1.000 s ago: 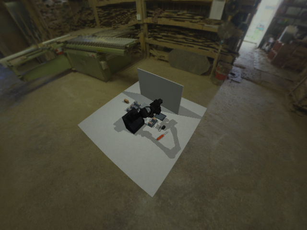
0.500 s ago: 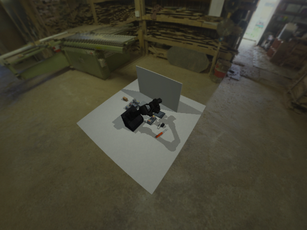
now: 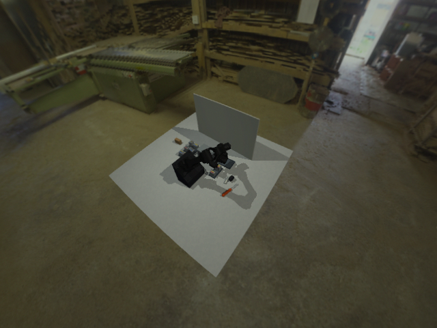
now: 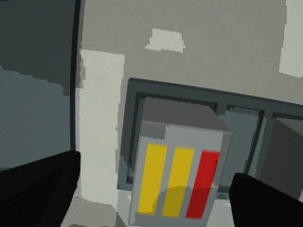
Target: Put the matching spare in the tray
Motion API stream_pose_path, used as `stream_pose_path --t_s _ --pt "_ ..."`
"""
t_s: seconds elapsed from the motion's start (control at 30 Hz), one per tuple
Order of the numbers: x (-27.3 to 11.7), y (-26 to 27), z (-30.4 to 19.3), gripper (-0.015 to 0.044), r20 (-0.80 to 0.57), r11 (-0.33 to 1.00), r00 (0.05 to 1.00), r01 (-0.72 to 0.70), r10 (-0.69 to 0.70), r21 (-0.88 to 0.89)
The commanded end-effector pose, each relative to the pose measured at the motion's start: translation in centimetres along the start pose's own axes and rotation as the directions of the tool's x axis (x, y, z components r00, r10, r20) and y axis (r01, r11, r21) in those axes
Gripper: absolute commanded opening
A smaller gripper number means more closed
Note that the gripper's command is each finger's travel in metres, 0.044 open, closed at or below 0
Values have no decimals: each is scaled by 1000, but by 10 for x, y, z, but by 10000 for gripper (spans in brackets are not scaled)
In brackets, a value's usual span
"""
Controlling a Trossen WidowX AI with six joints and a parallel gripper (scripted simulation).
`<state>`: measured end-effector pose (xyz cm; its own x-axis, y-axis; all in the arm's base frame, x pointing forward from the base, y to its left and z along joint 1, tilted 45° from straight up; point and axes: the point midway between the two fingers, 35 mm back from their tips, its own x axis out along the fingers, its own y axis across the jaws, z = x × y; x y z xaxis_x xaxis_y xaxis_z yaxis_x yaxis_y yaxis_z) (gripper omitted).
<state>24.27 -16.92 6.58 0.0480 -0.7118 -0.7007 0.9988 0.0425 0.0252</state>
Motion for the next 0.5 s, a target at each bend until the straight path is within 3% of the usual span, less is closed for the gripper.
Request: stream_pose_path --t_s 0.0,0.47 --pt "9 -2 -4 300 -9 1000 1000 11 -11 -12" --pt "31 -6 -3 300 -3 1000 1000 11 -11 -14"
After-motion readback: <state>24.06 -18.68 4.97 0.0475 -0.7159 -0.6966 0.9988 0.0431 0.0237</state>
